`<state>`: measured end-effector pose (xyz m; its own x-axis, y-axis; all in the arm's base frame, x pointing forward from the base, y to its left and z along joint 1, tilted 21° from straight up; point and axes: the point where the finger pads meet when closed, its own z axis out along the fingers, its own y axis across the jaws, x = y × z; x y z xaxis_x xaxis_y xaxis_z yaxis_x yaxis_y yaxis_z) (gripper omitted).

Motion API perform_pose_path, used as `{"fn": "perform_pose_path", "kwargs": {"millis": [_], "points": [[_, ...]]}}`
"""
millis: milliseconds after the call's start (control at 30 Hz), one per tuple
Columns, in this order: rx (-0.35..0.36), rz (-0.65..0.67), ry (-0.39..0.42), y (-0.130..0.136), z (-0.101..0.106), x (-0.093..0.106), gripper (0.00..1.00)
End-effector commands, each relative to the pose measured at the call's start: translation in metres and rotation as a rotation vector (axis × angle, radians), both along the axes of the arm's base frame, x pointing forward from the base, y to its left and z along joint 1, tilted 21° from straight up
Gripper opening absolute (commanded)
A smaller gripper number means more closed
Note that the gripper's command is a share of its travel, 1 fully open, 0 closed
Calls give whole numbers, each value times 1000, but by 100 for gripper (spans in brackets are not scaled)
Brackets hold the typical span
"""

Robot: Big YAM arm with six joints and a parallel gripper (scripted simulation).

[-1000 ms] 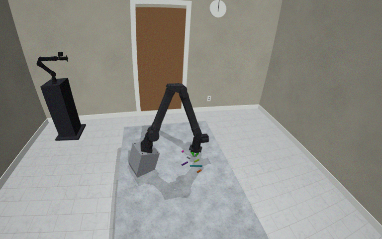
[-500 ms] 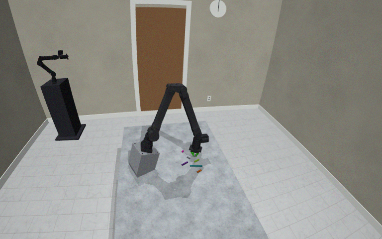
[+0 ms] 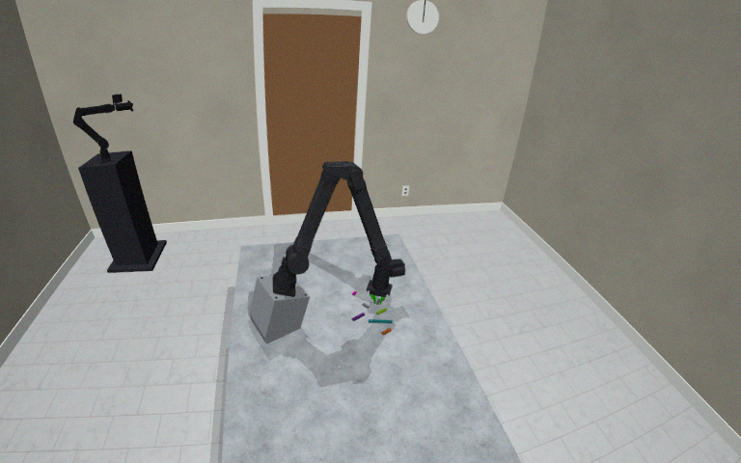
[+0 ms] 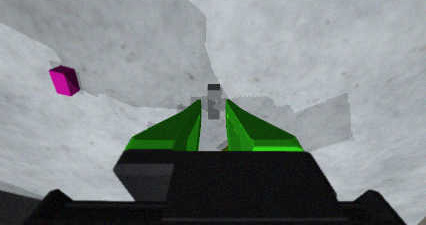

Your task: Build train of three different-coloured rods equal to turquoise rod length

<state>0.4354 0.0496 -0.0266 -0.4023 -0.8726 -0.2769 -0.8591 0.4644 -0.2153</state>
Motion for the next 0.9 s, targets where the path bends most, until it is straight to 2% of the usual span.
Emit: {"fn": "perform_pose_path", "kwargs": {"millis": [0,167,200,867], "points": [[8,-2,-45,5,15,15,23],[8,-2,-45,5,15,15,23],[8,-2,-45,5,15,15,4],[8,-1,-45,5,15,15,4]]}}
